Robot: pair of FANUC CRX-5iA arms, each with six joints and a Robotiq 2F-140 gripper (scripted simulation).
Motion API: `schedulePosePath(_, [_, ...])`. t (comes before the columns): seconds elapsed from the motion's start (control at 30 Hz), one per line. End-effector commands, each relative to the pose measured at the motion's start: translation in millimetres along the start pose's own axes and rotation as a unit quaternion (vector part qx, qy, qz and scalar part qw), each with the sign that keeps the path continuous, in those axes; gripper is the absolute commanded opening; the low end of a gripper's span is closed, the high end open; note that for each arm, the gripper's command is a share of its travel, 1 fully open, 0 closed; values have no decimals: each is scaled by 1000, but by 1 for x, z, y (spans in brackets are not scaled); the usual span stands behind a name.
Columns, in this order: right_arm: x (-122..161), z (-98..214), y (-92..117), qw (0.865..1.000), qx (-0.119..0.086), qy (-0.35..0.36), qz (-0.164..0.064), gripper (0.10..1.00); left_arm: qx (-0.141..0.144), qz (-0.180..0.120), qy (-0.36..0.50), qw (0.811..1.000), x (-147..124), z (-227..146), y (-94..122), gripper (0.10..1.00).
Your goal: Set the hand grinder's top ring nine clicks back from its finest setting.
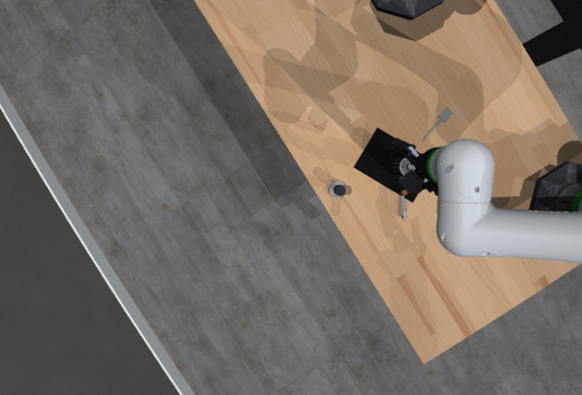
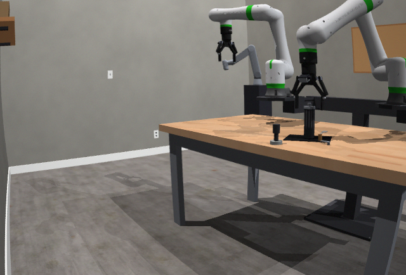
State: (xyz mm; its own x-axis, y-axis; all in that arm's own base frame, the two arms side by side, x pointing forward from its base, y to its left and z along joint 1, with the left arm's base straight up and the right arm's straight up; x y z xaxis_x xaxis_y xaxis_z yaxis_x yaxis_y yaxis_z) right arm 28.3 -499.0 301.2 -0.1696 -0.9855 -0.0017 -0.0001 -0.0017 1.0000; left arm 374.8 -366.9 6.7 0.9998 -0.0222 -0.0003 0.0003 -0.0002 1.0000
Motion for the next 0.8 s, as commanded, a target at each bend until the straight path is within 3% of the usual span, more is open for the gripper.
schedulePosePath(0.0, [0, 0, 1, 1000, 0, 0, 1, 1000, -1, 1, 0, 1000, 0, 0, 1, 1000])
schedulePosePath(0.03, [0, 0, 1, 1000, 0, 0, 1, 1000, -1, 1, 0, 1000, 0, 0, 1, 1000])
schedulePosePath(0.07, [0, 0, 1, 1000, 0, 0, 1, 1000, -1, 1, 0, 1000, 0, 0, 1, 436])
schedulePosePath(0.77, [0, 0, 1, 1000, 0, 0, 1, 1000, -1, 1, 0, 1000, 0, 0, 1, 436])
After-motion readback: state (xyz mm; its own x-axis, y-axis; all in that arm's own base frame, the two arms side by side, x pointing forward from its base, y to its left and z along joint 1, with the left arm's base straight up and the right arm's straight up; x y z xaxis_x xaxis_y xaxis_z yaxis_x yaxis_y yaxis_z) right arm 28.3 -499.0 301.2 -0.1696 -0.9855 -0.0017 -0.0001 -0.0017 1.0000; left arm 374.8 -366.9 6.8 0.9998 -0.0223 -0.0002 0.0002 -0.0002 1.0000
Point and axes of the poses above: on each arm, the point where the finger pads meet when closed, its own y axis back along the fingers, its own z axis across the jaws, x = y × z, the point moved 3 cm from there along y, back along the fingers, and after that the axes turned 13 degrees about -y, right-handed, at the moved point
